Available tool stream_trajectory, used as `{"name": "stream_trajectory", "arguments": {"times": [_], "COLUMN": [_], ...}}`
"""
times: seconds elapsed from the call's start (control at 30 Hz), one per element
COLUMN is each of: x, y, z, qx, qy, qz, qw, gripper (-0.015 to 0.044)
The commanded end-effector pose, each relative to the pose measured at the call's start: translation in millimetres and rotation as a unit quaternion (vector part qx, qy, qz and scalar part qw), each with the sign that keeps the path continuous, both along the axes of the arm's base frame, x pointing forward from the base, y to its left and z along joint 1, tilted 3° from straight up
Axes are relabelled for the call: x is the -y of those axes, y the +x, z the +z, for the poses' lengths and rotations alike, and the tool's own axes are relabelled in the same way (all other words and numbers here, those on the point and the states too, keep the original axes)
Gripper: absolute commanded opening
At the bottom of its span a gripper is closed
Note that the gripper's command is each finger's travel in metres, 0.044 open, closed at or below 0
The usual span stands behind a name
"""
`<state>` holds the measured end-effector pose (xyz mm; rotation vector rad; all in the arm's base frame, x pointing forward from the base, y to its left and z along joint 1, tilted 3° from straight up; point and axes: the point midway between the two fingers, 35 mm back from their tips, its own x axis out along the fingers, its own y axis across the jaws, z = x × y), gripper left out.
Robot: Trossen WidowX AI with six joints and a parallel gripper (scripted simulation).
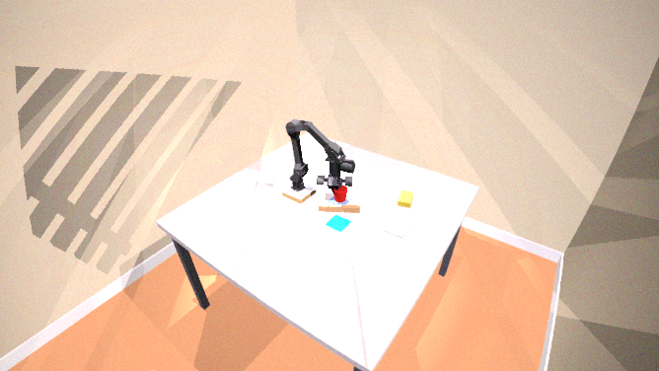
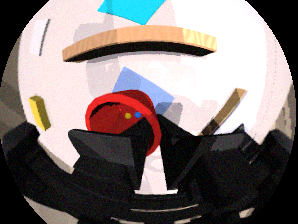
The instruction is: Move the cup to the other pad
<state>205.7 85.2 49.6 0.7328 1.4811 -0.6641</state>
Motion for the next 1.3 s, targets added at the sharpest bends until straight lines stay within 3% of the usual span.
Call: {"name": "stream_trajectory", "arguments": {"times": [0.0,0.6,1.27], "x": [0.2,4.4,5.9], "y": [0.5,0.6,0.7], "z": [5.9,58.7,57.4], "qx": [0.000,-0.001,-0.001], "qy": [0.000,0.002,-0.001], "qz": [0.000,-0.001,-0.003], "qw": [1.000,1.000,1.000], "gripper": [0.0000,0.0000,0.0000]}}
